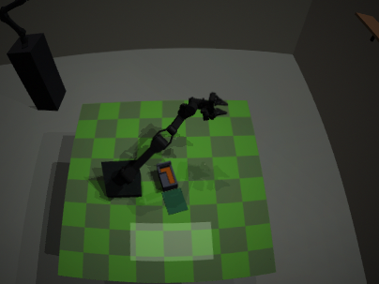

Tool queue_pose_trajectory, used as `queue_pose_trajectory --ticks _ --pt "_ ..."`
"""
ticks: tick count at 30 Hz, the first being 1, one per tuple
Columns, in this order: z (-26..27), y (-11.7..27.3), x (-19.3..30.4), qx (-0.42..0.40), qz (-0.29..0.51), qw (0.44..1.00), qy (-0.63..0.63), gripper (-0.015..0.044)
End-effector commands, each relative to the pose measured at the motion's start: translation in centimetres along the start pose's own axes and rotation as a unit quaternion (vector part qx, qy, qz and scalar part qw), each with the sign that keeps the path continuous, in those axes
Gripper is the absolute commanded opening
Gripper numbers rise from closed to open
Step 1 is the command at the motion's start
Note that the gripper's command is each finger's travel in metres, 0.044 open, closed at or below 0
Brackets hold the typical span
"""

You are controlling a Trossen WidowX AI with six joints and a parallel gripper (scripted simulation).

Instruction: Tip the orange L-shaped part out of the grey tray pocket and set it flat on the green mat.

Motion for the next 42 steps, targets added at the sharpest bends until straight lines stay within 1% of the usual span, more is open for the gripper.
queue_pose_trajectory --ticks 1,4,6,8,9,12,15,21,28,35,42 --pt "0.0 0.0 0.1 0.002 0.005 1.000 0.006 0.0374" --pt "-0.2 -0.3 1.1 0.018 0.051 0.997 0.061 0.0295" --pt "-0.9 -0.2 2.0 0.038 0.107 0.986 0.124 0.0243" --pt "-2.1 0.5 2.7 0.063 0.172 0.963 0.196 0.0190" --pt "-2.8 1.0 2.8 0.076 0.205 0.948 0.230 0.0180" --pt "-5.6 3.3 2.1 0.119 0.302 0.888 0.327 0.0180" --pt "-8.2 6.3 0.2 0.157 0.381 0.817 0.403 0.0180" --pt "-10.3 8.8 -2.0 0.187 0.435 0.756 0.452 0.0180" --pt "-13.1 13.2 -6.8 0.234 0.511 0.646 0.516 0.0180" --pt "-15.6 18.5 -14.2 0.290 0.581 0.502 0.571 0.0180" --pt "-16.7 24.0 -23.9 0.347 0.636 0.324 0.608 0.0180"
Point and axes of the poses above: the point midway between the two fingers, 35 mm back from their tips, its own y axis back along the fingers, its own z axis across the jaws, x = y × z, the point moved 2 cm from there along y, back along the fingers, and after that the axes turned 3 degrees about y, right-handed, at the moved point
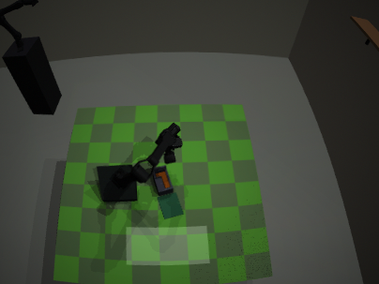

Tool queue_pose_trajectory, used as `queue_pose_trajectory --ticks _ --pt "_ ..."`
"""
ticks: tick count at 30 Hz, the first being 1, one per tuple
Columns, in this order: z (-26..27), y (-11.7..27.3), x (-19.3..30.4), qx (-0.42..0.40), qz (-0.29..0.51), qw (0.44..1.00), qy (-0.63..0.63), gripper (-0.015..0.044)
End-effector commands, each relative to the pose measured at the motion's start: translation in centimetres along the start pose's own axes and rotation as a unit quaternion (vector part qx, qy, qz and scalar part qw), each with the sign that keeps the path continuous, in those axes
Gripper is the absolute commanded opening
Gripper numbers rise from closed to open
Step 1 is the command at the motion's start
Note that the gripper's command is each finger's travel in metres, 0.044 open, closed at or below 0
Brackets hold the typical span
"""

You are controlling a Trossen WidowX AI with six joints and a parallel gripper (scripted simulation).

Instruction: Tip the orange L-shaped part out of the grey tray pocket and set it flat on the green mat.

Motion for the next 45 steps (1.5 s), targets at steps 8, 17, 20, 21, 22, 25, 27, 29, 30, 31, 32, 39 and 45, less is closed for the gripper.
queue_pose_trajectory --ticks 8,17,20,21,22,25,27,29,30,31,32,39,45 --pt "-4.6 1.0 6.6 0.046 0.106 0.991 0.063 0.0180" --pt "-5.5 -6.3 8.1 0.048 0.106 0.991 0.063 0.0180" --pt "-5.5 -6.3 8.1 0.048 0.106 0.991 0.063 0.0180" --pt "-5.5 -6.3 8.1 0.048 0.106 0.991 0.063 0.0180" --pt "-5.5 -6.3 8.1 0.048 0.106 0.991 0.063 0.0180" --pt "-5.5 -6.7 8.2 0.048 0.106 0.991 0.063 0.0180" --pt "-5.5 -7.0 8.2 0.048 0.106 0.991 0.063 0.0180" --pt "-5.6 -7.3 8.3 0.048 0.106 0.991 0.063 0.0180" --pt "-5.6 -7.4 8.3 0.048 0.106 0.991 0.063 0.0180" --pt "-5.6 -7.6 8.3 0.048 0.106 0.991 0.063 0.0180" --pt "-5.6 -7.7 8.4 0.048 0.106 0.991 0.063 0.0180" --pt "-5.7 -8.8 8.6 0.048 0.106 0.991 0.063 0.0180" --pt "-5.9 -9.7 8.8 0.049 0.106 0.991 0.063 0.0180"
Point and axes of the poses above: the point midway between the two fingers, 35 mm back from their tips, its own y axis back along the fingers, its own z axis across the jaws, x = y × z, the point moved 2 cm from there along y, back along the fingers, and after that the axes turned 3 degrees about y, right-handed, at the moved point
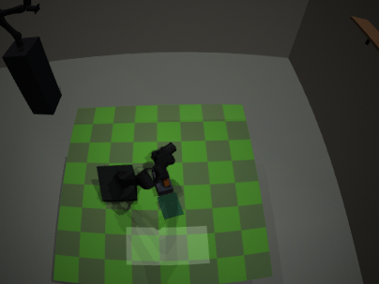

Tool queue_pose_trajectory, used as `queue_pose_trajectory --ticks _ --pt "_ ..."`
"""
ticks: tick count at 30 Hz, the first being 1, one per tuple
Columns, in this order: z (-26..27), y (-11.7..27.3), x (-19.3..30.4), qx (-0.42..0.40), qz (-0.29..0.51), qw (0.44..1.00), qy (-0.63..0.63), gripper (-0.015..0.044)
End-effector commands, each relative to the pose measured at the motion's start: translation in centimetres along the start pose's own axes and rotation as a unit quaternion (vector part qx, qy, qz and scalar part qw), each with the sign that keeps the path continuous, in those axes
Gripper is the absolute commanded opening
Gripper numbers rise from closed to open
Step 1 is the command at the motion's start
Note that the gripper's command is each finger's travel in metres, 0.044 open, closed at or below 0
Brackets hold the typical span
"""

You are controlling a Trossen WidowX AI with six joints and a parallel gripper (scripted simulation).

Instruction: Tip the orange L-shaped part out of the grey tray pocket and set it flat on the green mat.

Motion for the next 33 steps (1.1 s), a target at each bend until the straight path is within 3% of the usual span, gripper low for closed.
queue_pose_trajectory --ticks 1,33 --pt "-0.2 -0.8 0.4 0.009 0.006 1.000 0.007 0.0180" --pt "1.0 0.6 0.4 0.008 0.006 1.000 0.007 0.0180"
Point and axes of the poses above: the point midway between the two fingers, 35 mm back from their tips, its own y axis back along the fingers, its own z axis across the jaws, x = y × z, the point moved 2 cm from there along y, back along the fingers, and after that the axes turned 3 degrees about y, right-handed, at the moved point
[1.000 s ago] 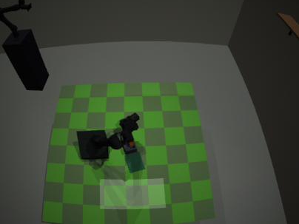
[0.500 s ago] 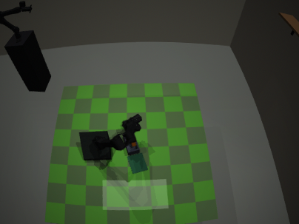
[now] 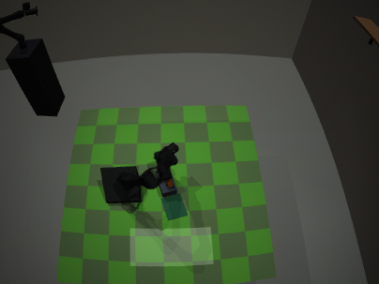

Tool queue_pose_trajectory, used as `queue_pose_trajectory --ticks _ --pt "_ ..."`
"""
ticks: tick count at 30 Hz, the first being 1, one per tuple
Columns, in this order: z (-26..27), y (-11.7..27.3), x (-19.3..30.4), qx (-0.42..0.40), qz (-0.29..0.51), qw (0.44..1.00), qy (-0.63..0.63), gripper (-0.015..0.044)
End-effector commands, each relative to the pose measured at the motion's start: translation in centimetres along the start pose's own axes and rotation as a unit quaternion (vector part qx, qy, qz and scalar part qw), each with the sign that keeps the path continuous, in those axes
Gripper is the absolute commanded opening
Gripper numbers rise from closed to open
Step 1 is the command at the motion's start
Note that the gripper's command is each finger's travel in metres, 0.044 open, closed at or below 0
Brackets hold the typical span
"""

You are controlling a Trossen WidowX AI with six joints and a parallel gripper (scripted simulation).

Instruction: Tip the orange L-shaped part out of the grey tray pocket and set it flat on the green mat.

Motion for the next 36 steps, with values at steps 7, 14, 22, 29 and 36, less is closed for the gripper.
queue_pose_trajectory --ticks 7,14,22,29,36 --pt "0.0 5.8 -0.6 -0.001 -0.001 1.000 0.000 0.0180" --pt "-0.6 10.1 -0.1 -0.001 0.000 1.000 0.000 0.0180" --pt "-0.4 9.7 -0.3 0.000 -0.007 1.000 0.003 0.0180" --pt "-0.4 9.7 -0.3 0.000 -0.007 1.000 0.003 0.0180" --pt "-0.4 9.7 -0.3 0.000 -0.007 1.000 0.003 0.0180"
Point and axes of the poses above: the point midway between the two fingers, 35 mm back from their tips, its own y axis back along the fingers, its own z axis across the jaws, x = y × z, the point moved 2 cm from there along y, back along the fingers, and after that the axes turned 3 degrees about y, right-handed, at the moved point
